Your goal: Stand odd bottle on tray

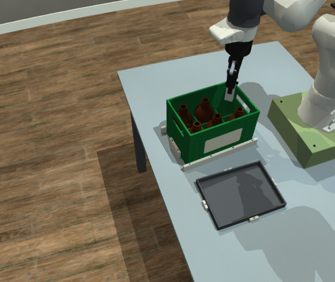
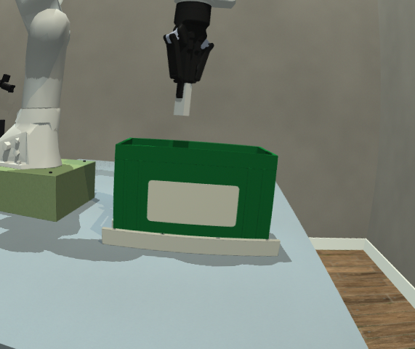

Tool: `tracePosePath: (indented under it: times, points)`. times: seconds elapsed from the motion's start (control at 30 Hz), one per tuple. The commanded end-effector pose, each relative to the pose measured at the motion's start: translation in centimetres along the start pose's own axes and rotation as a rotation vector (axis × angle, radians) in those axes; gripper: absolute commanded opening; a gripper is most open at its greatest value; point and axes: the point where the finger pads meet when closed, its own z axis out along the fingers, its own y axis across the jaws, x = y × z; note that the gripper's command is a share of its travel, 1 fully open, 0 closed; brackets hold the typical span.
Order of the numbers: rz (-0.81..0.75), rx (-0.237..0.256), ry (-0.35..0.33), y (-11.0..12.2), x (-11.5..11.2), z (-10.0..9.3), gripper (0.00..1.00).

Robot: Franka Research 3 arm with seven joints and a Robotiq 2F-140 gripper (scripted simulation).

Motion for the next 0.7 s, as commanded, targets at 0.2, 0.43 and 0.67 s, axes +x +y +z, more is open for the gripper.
tracePosePath:
  times: [0.2,0.43,0.67]
  points:
    - [-0.002,0.015,0.008,-2.34,2.37,0.16,0.10]
    - [-0.002,0.015,0.008,-2.34,2.37,0.16,0.44]
    - [-0.002,0.015,0.008,-2.34,2.37,0.16,0.44]
